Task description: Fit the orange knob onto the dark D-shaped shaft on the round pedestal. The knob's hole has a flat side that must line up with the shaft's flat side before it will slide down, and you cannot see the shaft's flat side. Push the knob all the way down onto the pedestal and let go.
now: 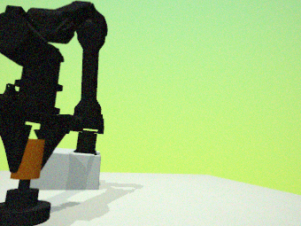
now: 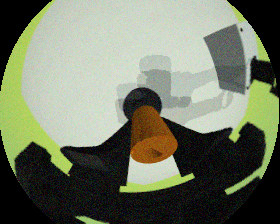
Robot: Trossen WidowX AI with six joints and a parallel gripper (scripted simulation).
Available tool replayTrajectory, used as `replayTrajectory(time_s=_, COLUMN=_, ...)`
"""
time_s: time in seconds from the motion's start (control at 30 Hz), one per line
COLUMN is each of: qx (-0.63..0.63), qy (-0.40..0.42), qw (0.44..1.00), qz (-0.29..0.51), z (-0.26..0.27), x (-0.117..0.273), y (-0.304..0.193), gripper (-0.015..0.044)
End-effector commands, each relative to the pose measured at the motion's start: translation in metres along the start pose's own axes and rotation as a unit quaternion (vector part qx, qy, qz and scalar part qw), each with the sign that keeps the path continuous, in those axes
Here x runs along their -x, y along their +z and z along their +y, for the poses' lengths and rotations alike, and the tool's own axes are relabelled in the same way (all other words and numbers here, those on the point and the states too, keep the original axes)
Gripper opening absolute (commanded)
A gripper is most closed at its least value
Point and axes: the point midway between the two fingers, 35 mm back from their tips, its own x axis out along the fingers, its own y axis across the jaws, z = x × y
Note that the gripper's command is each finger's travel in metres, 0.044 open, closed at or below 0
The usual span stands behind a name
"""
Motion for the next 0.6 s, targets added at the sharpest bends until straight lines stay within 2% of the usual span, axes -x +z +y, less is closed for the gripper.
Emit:
replayTrajectory(time_s=0.0, qx=-0.002, qy=-0.001, qw=1.000, qz=-0.001, z=-0.0005, x=0.0025, y=0.0005, gripper=0.0000)
replayTrajectory(time_s=0.2, qx=-0.015, qy=-0.001, qw=1.000, qz=-0.001, z=0.0001, x=0.0048, y=0.0003, gripper=0.0000)
replayTrajectory(time_s=0.37, qx=-0.101, qy=-0.001, qw=0.995, qz=-0.001, z=0.0024, x=0.0028, y=-0.0009, gripper=0.0000)
replayTrajectory(time_s=0.57, qx=-0.106, qy=-0.001, qw=0.994, qz=-0.001, z=0.0026, x=0.0005, y=-0.0013, gripper=0.0000)
